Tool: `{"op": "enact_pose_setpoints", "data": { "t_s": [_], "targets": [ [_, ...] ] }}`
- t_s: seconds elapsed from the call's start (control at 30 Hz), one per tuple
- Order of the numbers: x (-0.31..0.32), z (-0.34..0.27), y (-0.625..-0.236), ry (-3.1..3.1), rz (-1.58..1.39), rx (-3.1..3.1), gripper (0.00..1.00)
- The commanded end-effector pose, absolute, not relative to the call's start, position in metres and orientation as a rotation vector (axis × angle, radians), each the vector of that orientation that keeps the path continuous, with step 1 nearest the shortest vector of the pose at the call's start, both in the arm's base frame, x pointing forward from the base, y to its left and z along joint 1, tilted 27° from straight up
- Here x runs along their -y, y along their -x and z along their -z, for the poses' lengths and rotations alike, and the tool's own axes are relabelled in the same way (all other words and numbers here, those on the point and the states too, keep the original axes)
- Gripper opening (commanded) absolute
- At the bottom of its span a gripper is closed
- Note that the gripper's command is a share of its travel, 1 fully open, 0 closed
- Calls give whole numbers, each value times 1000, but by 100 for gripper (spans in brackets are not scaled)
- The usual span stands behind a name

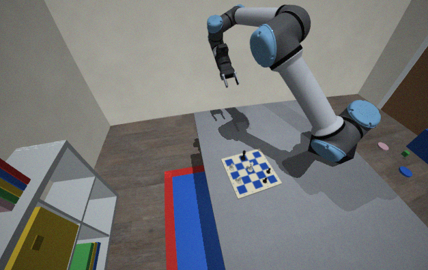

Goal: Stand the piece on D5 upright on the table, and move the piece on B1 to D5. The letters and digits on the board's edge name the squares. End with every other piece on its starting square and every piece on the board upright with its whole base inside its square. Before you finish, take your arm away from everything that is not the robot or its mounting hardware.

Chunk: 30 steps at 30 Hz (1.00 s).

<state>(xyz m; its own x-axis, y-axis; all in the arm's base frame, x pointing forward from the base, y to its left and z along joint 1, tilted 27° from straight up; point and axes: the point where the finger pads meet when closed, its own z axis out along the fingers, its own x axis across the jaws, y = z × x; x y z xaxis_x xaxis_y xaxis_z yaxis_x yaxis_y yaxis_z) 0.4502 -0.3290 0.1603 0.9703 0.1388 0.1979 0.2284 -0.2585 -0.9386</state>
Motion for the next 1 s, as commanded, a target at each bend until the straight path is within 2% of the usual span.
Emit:
{"op": "enact_pose_setpoints", "data": {
  "t_s": [0.0, 0.53, 0.97],
  "targets": [
    [308, -159, -461, 1913, 110, 351, 100],
    [209, -153, -498, 2171, 238, 787, 100],
    [143, -153, -510, 2277, 354, 1109, 100]
  ]
}}
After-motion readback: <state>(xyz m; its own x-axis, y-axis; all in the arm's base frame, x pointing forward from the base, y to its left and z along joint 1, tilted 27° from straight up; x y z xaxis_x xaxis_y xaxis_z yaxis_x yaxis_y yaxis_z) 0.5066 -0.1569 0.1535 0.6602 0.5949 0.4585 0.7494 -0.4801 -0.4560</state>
